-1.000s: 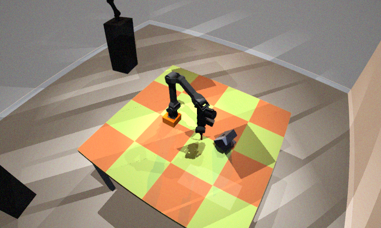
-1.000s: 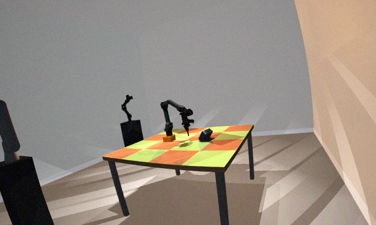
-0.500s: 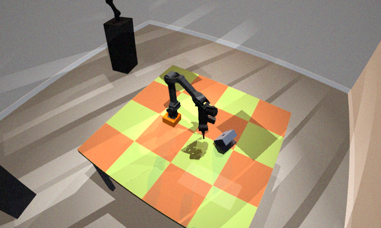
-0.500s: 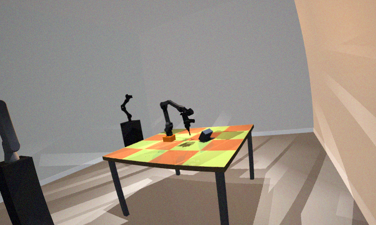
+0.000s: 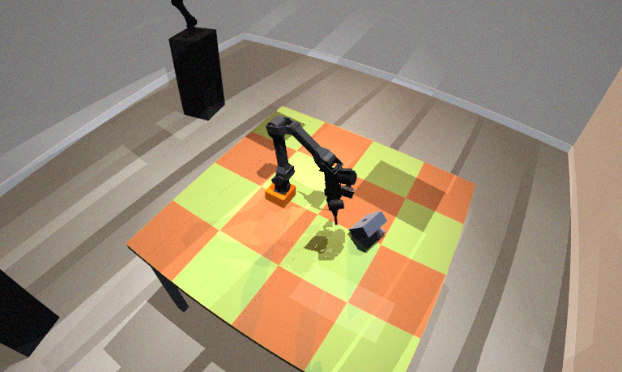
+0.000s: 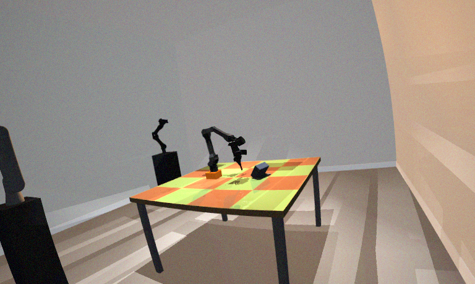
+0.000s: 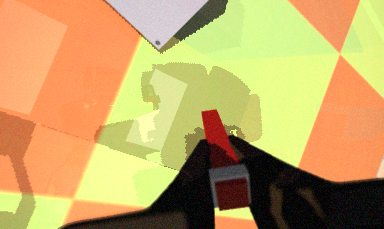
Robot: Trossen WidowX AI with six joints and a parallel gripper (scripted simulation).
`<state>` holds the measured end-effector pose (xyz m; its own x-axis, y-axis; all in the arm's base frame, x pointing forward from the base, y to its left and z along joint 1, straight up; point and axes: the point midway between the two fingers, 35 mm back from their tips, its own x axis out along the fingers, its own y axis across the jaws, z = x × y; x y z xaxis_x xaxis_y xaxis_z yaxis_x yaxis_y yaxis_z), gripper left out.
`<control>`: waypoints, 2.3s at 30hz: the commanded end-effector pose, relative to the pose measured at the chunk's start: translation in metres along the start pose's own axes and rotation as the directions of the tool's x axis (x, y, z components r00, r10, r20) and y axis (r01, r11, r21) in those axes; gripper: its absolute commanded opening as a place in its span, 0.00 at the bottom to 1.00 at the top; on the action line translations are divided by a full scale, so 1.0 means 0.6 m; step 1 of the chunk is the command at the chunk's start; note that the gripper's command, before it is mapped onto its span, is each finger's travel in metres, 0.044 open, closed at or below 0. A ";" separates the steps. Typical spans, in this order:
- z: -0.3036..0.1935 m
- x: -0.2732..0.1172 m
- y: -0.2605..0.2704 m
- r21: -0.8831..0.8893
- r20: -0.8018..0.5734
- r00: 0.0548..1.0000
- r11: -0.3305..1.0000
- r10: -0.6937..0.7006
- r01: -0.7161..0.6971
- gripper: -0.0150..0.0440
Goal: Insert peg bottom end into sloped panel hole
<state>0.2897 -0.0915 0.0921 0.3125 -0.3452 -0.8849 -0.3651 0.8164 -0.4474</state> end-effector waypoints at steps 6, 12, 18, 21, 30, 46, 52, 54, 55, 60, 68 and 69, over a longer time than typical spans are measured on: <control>0.014 -0.007 0.008 -0.064 0.033 0.999 0.997 -0.041 0.043 0.25; 0.022 -0.010 0.015 -0.101 0.054 0.997 0.993 -0.061 0.067 0.25; 0.030 -0.014 0.022 -0.137 0.076 0.994 0.986 -0.081 0.091 0.25; 0.035 -0.016 0.025 -0.155 0.087 0.992 0.983 -0.091 0.103 0.25; 0.046 -0.022 0.036 -0.205 0.121 0.986 0.969 -0.118 0.141 0.25; 0.066 -0.034 0.057 -0.285 0.185 0.969 0.935 -0.162 0.211 0.25; 0.072 -0.039 0.065 -0.311 0.210 0.962 0.920 -0.177 0.237 0.25; 0.074 -0.041 0.067 -0.320 0.218 0.959 0.915 -0.182 0.246 0.25; 0.076 -0.042 0.069 -0.324 0.223 0.957 0.912 -0.184 0.251 0.25; 0.081 -0.046 0.076 -0.344 0.244 0.950 0.898 -0.195 0.273 0.25; 0.088 -0.054 0.087 -0.374 0.278 0.937 0.875 -0.212 0.309 0.25; 0.089 -0.055 0.088 -0.377 0.282 0.935 0.872 -0.214 0.313 0.25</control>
<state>0.3070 -0.0153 0.1017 0.6002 -0.3674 -0.7105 -0.5528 0.4516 -0.7004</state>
